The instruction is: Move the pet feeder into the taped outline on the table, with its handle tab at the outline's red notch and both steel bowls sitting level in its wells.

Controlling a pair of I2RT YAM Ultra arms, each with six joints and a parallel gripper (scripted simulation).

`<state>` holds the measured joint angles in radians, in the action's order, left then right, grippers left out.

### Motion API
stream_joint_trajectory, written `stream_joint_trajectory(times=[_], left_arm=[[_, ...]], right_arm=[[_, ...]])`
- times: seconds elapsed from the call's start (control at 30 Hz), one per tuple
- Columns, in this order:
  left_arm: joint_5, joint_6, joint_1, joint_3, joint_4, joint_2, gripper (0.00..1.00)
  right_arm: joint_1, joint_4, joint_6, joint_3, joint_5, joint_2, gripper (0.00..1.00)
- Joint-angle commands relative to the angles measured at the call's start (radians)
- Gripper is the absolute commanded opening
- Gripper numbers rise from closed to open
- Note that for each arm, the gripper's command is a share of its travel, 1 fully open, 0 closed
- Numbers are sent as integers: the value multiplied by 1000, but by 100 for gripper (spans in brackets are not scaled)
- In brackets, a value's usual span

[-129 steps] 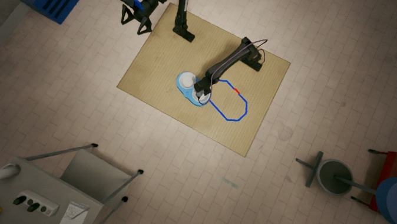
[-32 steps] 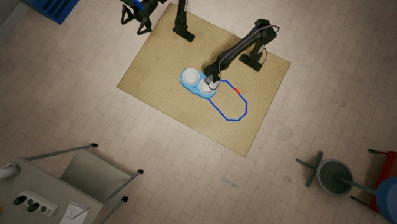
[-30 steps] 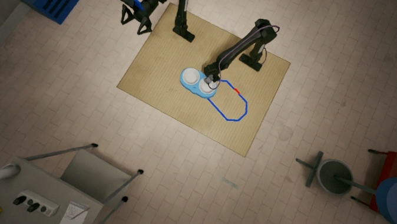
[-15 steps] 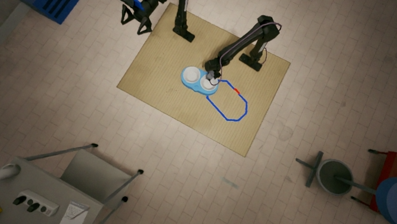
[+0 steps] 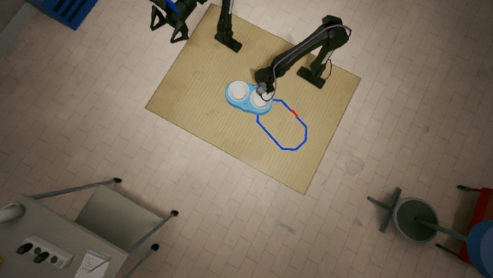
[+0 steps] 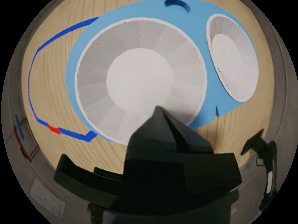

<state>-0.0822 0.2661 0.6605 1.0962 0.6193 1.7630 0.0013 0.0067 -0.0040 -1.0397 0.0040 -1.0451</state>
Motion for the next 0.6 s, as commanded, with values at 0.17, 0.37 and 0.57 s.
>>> stream_joint_trajectory(times=[0.17, 0.37, 0.57], left_arm=[[-15, 55, 46, -30, 0, -47, 0], [-25, 90, 85, -44, 14, -55, 0], [-36, 127, 121, -58, 17, -65, 0]], right_arm=[[-8, 36, -12, -47, -8, -3, 100], [-8, 36, -12, -47, -8, -3, 100], [-8, 36, -12, -47, -8, -3, 100]])
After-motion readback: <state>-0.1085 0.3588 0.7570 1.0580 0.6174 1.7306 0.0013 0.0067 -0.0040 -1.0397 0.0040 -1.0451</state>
